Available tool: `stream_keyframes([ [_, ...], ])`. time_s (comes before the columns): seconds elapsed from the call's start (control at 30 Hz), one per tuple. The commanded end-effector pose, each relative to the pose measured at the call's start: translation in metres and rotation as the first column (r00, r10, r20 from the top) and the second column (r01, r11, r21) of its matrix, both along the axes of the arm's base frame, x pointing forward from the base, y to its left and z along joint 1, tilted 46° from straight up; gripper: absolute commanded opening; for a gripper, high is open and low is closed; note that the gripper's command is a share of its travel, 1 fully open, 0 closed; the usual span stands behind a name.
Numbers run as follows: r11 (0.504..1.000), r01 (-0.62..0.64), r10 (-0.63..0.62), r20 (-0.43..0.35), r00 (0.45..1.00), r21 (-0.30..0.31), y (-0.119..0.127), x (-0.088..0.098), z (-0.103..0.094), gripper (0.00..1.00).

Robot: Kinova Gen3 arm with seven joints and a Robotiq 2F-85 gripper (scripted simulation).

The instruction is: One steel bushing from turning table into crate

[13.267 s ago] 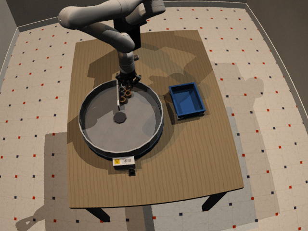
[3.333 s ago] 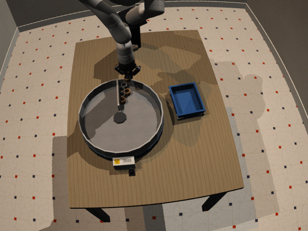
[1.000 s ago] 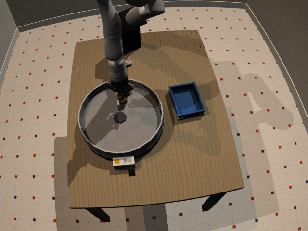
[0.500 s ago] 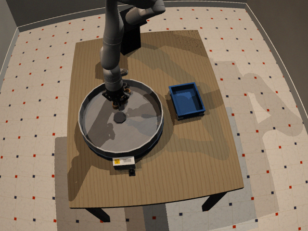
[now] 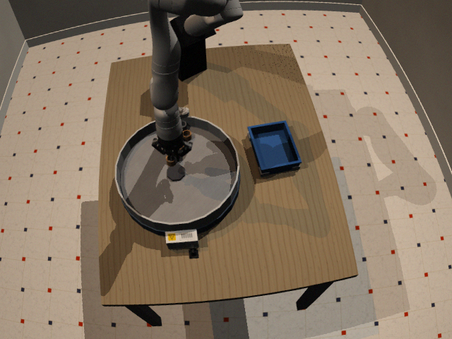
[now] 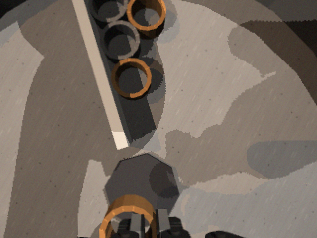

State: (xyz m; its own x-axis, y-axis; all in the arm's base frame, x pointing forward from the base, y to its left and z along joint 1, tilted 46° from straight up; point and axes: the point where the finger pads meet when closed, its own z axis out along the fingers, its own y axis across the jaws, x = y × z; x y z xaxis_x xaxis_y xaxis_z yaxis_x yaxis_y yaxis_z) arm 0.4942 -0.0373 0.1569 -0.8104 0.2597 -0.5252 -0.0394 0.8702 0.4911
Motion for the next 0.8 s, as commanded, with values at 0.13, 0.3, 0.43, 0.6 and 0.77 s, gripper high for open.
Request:
stream_keyframes([
  [0.13,1.000,-0.006,0.007,-0.005,1.000,0.010,0.005,0.000,-0.003,0.00],
  [0.3,1.000,-0.007,0.007,-0.004,1.000,0.008,0.009,0.007,-0.010,0.00],
  [0.43,1.000,-0.008,0.009,-0.003,1.000,0.006,0.016,0.016,-0.021,0.00],
  [0.6,1.000,-0.008,0.009,-0.003,1.000,0.006,0.016,0.016,-0.021,0.00],
  [0.77,1.000,-0.008,0.009,-0.003,1.000,0.006,0.016,0.016,-0.021,0.00],
])
